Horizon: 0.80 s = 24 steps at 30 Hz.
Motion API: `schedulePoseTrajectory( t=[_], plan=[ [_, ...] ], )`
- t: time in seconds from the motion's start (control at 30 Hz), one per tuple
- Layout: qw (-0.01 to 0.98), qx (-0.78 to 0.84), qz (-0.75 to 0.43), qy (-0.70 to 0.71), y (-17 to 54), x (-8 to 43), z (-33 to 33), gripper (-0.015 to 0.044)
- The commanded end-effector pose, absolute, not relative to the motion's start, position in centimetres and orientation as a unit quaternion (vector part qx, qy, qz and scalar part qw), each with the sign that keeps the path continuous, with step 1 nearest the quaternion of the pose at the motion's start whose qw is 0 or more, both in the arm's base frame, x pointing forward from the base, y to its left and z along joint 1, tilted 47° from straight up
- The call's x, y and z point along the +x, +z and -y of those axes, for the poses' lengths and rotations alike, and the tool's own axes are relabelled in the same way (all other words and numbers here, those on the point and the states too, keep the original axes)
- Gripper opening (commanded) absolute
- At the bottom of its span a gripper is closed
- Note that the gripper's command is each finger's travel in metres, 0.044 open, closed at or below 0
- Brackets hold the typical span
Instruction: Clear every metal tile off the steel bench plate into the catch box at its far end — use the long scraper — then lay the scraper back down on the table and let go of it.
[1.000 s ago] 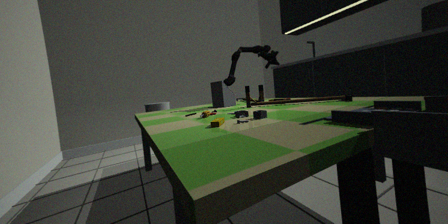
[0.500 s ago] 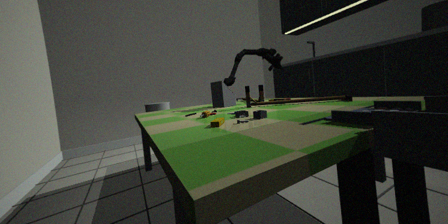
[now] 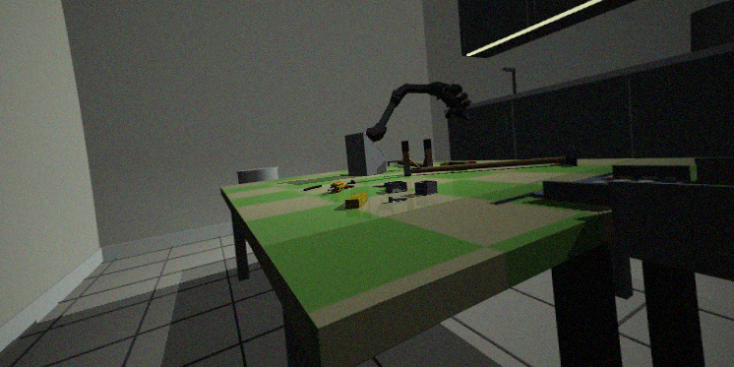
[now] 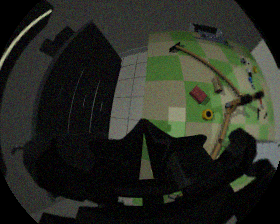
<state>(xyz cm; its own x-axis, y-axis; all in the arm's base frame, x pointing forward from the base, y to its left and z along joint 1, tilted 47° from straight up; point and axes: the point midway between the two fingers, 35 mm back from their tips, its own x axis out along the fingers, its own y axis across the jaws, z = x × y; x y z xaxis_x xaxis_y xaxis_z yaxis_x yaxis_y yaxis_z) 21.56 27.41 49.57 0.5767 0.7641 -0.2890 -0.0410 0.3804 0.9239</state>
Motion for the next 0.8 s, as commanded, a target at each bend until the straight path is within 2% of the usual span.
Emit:
schedulePoseTrajectory(
  t=[0.0, 0.77],
  plan=[
    [0.756, 0.460, -0.382, 0.266, 48.2, 23.0, -28.0, 0.0000],
    [0.805, 0.325, -0.427, 0.254, 41.6, 31.0, -27.4, 0.0000]
  ],
)
